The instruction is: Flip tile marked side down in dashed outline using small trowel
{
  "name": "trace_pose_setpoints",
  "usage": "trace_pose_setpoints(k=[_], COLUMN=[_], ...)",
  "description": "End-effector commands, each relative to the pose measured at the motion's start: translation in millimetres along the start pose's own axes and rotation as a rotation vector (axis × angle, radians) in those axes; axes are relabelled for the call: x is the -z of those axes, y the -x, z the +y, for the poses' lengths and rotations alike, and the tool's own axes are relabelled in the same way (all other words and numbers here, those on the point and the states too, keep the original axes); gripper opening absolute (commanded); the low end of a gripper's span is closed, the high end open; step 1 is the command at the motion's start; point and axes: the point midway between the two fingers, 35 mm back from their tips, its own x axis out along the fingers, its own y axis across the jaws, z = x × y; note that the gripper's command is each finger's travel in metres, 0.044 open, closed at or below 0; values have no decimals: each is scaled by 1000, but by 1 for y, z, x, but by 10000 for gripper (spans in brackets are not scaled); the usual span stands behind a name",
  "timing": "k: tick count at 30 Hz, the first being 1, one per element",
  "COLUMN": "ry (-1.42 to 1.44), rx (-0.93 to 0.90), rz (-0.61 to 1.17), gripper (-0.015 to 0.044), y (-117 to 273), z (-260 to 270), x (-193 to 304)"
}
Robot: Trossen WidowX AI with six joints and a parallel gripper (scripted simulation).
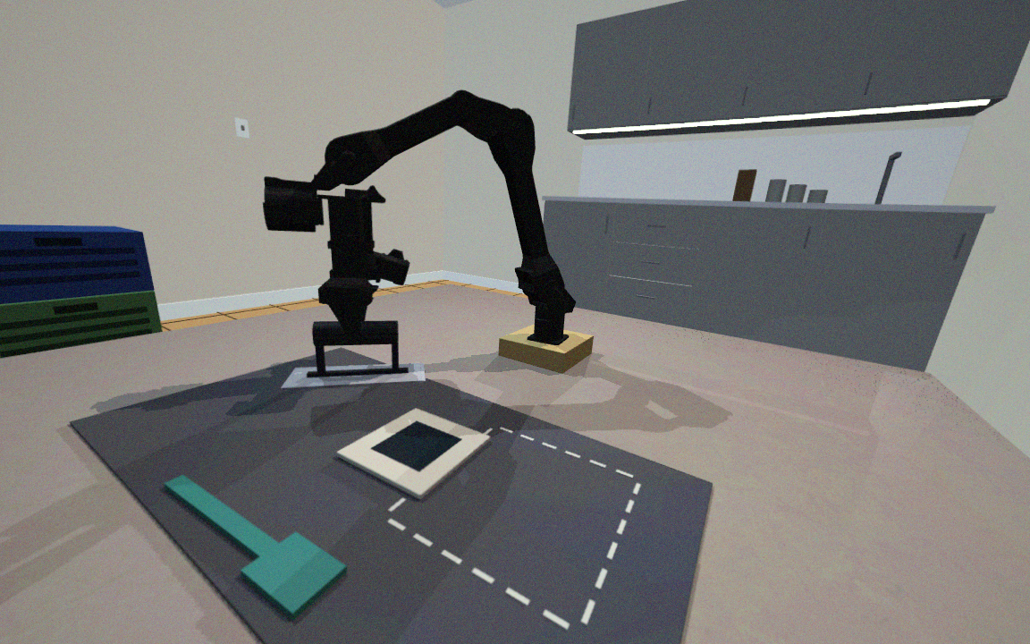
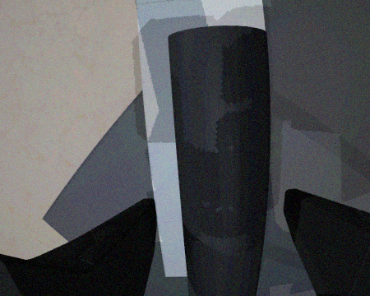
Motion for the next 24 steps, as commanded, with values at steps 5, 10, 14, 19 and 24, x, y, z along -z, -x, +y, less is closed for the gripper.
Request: trace_pose_setpoints(k=[5, 10, 14, 19, 24], ry=[6, 6, 6, 6, 6], rx=[0, 0, 0, 0, 0], rz=[-3, -3, -3, -3, -3], gripper=[130, 130, 130, 130, 130], y=[-3, -3, -3, -3, -3], z=[0, 0, 0, 0, 0], x=[-1, -1, -1, -1, -1])
